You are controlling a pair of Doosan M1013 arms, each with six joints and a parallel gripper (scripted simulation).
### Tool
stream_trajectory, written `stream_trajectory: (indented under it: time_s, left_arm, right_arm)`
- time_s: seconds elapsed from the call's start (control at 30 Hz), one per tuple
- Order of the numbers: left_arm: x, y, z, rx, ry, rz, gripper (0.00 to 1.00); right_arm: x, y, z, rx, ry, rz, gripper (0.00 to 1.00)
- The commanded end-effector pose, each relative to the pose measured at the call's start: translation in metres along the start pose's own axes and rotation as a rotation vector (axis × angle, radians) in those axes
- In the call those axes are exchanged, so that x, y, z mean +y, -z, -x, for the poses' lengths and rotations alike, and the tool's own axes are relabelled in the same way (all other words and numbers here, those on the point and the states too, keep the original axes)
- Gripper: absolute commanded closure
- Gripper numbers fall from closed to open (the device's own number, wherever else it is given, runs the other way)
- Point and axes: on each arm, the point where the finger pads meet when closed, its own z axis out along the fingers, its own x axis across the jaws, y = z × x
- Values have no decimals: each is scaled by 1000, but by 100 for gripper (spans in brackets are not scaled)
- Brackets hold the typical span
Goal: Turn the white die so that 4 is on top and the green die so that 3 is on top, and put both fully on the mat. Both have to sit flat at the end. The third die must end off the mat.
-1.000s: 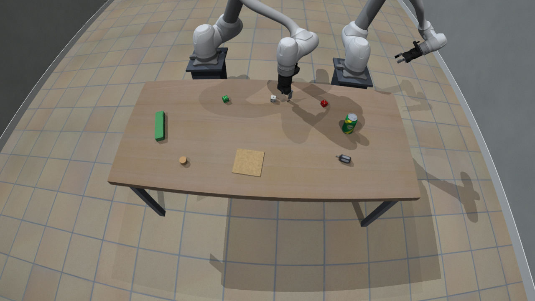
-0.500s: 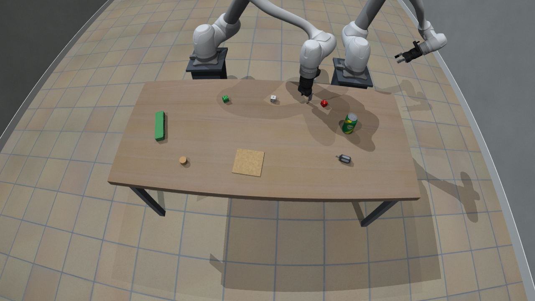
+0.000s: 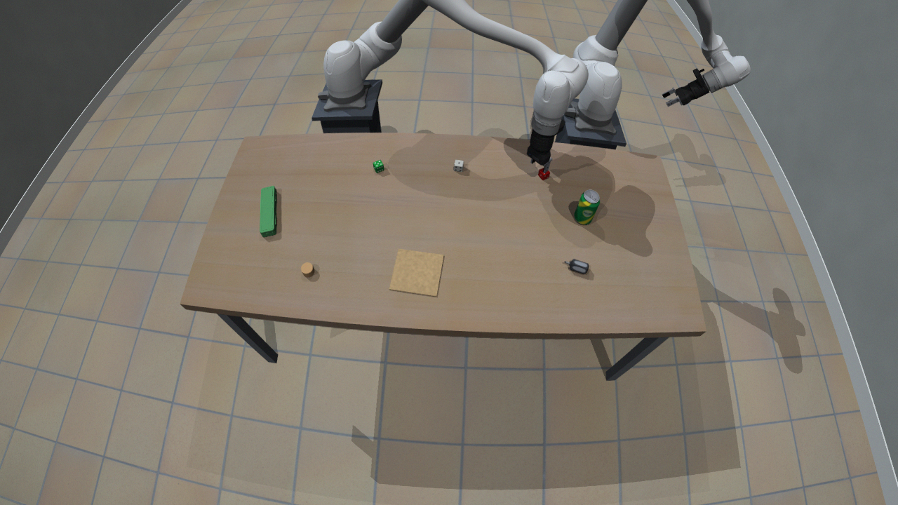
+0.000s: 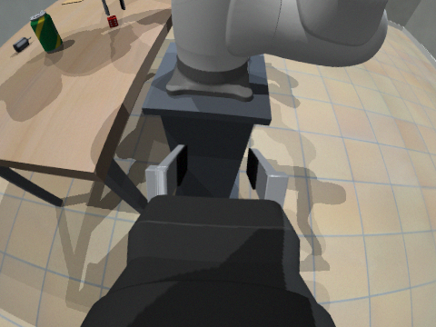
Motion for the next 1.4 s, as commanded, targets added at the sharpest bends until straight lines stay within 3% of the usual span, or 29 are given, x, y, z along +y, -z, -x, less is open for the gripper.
stream_trajectory:
  time_s: [0.0,1.37]
  left_arm:
    - [-3,-2,-4,7,7,-3,0]
    - [-3,-2,-4,7,7,-3,0]
  right_arm:
    - [-12,2,-12,0,-4,0,0]
    - [-21,2,-22,0,-4,0,0]
